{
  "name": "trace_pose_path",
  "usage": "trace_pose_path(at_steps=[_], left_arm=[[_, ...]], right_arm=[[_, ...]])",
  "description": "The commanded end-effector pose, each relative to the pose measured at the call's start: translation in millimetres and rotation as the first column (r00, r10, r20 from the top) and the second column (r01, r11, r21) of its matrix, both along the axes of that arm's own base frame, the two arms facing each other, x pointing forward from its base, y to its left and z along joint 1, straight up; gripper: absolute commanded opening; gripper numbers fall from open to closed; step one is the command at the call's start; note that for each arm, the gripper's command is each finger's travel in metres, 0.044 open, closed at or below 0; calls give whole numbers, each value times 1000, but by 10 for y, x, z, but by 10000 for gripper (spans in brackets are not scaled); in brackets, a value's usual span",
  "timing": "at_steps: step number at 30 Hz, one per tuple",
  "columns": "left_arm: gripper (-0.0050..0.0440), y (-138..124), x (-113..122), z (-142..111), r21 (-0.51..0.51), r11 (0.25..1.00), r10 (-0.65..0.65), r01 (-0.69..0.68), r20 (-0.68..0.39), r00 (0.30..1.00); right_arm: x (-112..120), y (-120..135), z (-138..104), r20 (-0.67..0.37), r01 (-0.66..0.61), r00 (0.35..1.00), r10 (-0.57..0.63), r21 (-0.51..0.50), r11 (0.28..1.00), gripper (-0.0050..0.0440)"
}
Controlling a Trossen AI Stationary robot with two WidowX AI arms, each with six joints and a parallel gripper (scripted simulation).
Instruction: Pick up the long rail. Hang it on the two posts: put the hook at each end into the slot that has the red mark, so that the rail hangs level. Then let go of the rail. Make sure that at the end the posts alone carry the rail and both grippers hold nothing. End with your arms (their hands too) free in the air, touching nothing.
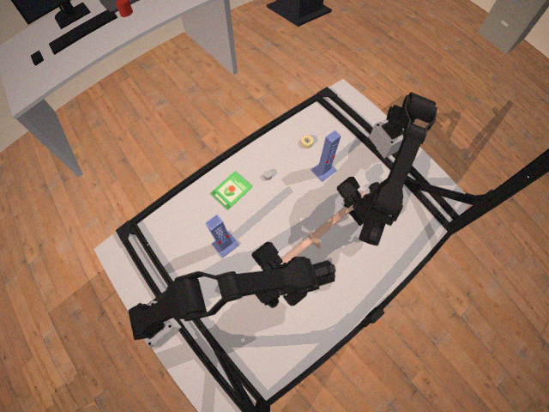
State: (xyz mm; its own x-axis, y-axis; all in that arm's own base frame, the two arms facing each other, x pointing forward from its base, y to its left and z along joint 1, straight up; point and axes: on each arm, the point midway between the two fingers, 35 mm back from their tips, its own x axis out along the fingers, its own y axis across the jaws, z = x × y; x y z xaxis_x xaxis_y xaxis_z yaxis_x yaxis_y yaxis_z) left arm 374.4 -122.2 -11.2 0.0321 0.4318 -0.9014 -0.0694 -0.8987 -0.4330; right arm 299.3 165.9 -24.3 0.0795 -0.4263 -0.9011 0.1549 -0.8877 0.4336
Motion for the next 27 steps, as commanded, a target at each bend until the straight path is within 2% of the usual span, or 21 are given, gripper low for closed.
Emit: trace_pose_path(at_steps=[1,14,19,27], left_arm=[[0,-13,10,9,18,1000,-3,3,2,1000],[0,-51,8,-14,160,987,-3,1,10,1000],[0,-51,9,-29,161,987,-3,1,14,1000],[0,-52,6,-194,150,989,-2,-8,65,998]], right_arm=[[-4,7,2,-2,-2,1000,2,-18,1000,0],[-9,44,-21,20,1,1000,2,-159,987,0],[-8,44,-21,17,1,1000,2,-161,987,0],[3,46,-20,-32,-6,1000,1,-162,987,0]])
